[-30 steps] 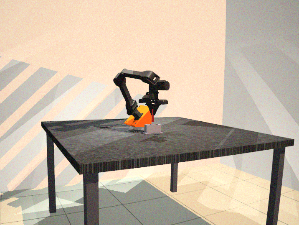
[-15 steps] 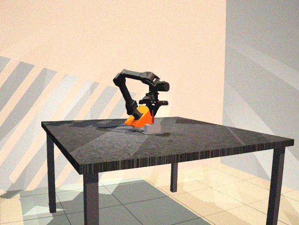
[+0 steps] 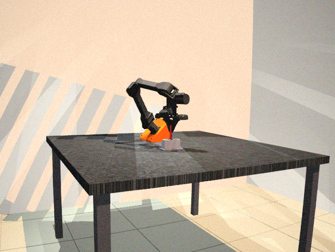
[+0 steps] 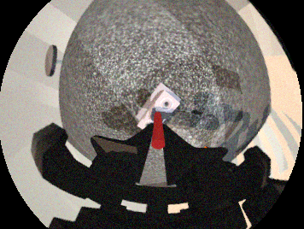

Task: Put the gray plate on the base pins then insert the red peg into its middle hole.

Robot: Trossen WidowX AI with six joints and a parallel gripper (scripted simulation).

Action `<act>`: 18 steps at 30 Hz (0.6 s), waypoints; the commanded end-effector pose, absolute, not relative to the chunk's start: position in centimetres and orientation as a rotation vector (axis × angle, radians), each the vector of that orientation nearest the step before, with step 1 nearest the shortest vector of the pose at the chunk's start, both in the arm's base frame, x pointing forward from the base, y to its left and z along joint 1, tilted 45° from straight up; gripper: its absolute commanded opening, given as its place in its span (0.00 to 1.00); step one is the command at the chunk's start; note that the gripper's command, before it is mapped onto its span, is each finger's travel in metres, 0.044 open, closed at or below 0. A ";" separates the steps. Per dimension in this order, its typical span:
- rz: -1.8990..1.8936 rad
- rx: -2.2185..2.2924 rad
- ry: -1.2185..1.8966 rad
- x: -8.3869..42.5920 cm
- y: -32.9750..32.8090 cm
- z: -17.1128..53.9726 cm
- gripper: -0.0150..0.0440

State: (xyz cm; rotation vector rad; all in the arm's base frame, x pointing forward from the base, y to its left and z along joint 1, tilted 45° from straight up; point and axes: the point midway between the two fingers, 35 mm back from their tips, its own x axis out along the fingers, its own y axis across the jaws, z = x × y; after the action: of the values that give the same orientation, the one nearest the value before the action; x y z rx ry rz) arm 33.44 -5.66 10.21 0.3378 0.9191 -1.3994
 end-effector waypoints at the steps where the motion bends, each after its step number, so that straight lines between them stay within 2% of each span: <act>1: -1.400 0.339 0.918 33.5 -5.6 10.2 0.25; 18: -1.400 0.339 0.918 33.4 -5.8 10.0 0.25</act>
State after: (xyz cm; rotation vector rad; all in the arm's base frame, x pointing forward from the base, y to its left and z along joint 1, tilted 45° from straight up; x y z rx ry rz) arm 33.40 -5.67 10.12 0.3389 0.9181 -1.3990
